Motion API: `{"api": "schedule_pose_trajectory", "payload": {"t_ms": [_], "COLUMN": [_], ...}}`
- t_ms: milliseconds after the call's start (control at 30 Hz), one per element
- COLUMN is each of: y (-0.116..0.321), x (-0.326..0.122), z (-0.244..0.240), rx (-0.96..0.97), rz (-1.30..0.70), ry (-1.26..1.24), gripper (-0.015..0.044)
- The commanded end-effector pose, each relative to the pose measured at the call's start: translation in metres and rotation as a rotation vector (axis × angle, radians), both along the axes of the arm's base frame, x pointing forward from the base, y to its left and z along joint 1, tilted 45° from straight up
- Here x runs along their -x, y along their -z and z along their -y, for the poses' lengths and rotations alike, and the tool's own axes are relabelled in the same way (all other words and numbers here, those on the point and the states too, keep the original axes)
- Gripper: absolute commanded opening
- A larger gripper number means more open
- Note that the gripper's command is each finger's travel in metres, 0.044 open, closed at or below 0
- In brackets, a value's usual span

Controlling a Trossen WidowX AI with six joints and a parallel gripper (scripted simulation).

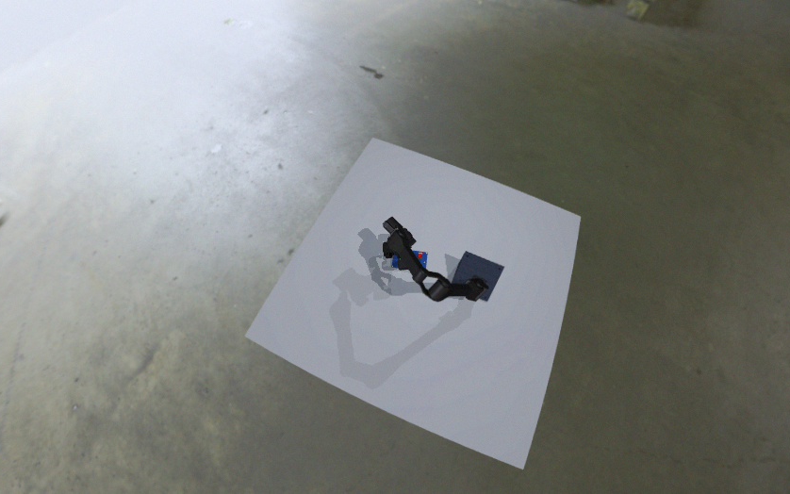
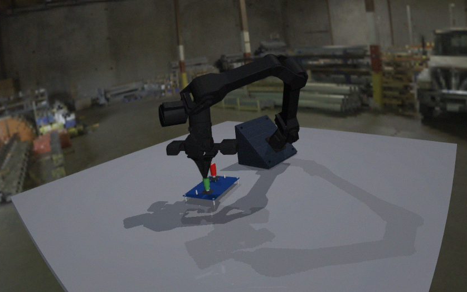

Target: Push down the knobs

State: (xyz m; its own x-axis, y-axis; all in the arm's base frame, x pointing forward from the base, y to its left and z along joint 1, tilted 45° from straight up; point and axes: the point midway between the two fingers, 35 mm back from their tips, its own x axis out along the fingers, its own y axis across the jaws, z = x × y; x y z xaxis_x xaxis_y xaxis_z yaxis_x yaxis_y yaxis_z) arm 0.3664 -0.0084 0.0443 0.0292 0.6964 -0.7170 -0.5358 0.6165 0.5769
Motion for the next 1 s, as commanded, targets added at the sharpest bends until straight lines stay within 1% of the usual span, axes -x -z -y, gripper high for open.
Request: {"api": "schedule_pose_trajectory", "payload": {"t_ms": [0,967], "y": [0.011,-0.016], "x": [-0.001,-0.002], "z": [-0.016,0.012], "rx": [-0.012,-0.010], "rz": [-0.007,-0.007], "ry": [-0.032,-0.032], "gripper": [0.0000,0.0000]}}
